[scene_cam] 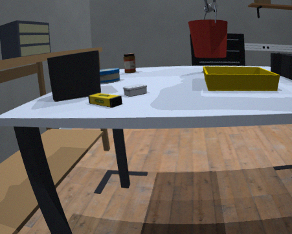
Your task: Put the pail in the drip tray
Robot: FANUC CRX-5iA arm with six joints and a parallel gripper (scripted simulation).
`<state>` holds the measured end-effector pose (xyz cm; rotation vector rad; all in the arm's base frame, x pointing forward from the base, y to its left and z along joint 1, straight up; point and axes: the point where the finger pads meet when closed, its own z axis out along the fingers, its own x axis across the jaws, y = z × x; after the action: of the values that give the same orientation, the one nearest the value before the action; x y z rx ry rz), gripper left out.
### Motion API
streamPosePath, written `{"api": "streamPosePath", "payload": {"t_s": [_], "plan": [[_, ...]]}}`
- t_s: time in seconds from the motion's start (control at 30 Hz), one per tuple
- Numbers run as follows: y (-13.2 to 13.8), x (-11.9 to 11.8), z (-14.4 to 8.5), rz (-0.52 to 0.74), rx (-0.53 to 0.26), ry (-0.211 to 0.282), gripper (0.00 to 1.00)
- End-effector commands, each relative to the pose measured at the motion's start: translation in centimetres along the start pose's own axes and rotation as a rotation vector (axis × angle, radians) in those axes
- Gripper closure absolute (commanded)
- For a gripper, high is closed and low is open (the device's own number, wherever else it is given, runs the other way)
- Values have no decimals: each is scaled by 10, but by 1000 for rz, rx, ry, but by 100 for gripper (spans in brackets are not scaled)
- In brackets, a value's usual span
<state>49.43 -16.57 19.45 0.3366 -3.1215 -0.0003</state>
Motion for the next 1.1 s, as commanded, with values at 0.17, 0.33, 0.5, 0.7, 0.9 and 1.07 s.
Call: {"api": "streamPosePath", "payload": {"t_s": [0.17,0.33,0.5,0.7,0.9,1.07], "plan": [[0,0,-12,0,1,-2,100],[0,0,-18,0,1,-2,100],[0,0,-20,0,1,-2,100],[0,0,-23,0,1,-2,100],[0,0,-25,0,1,-2,100],[0,0,-25,0,1,-2,100]]}}
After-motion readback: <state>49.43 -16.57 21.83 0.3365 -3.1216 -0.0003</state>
